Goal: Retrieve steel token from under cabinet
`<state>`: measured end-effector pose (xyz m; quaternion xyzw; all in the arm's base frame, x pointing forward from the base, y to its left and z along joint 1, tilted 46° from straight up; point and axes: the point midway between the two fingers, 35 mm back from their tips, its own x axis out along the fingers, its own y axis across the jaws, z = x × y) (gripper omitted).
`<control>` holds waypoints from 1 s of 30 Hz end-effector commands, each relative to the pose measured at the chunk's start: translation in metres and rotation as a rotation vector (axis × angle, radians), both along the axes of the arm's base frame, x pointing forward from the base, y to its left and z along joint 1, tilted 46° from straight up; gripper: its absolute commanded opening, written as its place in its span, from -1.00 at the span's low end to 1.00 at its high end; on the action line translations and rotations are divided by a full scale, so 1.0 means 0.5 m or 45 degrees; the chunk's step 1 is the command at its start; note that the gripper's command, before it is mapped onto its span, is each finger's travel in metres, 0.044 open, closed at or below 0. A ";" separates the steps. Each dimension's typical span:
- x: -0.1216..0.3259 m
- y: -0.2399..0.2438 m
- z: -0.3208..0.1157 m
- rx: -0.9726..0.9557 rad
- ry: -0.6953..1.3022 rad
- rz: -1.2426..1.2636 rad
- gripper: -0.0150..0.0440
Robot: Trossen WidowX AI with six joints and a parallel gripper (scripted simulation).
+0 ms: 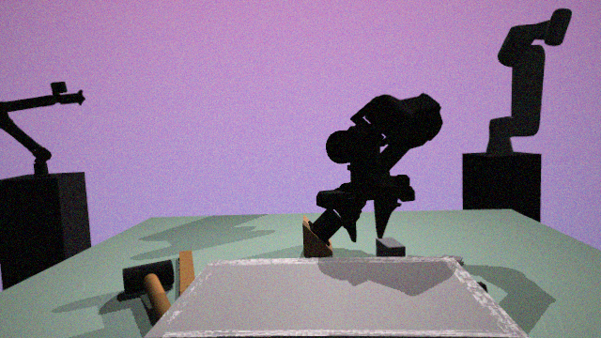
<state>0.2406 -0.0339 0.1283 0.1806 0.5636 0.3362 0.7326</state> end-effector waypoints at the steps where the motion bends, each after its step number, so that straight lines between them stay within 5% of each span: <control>1: -0.002 -0.001 0.000 -0.020 -0.094 0.102 0.42; 23: -0.013 -0.003 0.005 -0.137 -0.754 0.785 0.42; 30: -0.011 0.006 -0.004 -0.141 -0.774 0.805 0.42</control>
